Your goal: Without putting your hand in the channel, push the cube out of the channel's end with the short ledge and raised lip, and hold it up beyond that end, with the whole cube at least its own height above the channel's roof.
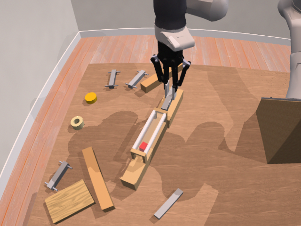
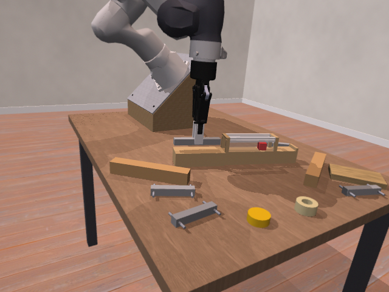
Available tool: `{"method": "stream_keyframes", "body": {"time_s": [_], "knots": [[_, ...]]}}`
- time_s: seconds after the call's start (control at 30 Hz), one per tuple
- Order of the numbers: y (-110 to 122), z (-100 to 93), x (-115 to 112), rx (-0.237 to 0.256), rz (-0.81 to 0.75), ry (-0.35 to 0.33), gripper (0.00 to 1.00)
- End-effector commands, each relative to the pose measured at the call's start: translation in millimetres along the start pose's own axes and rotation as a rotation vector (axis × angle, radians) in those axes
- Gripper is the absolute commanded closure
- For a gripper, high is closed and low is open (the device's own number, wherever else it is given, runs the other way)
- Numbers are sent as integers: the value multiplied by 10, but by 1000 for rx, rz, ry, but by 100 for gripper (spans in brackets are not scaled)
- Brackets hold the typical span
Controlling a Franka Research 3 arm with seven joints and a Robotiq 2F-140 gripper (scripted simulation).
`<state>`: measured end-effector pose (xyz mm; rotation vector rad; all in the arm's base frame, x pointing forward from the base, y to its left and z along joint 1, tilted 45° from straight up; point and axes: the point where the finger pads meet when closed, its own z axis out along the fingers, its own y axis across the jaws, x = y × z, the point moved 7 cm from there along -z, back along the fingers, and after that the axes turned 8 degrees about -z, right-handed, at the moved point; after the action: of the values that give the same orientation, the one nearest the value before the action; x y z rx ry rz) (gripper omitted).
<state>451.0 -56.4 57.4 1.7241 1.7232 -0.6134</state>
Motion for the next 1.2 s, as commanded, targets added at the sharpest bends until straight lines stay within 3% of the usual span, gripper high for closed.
{"method": "stream_keyframes", "body": {"time_s": [0.0,0.2,1.17], "knots": [[22,76,13,-8,24,6,100],[22,160,13,-8,24,6,100],[22,163,13,-8,24,6,100]]}}
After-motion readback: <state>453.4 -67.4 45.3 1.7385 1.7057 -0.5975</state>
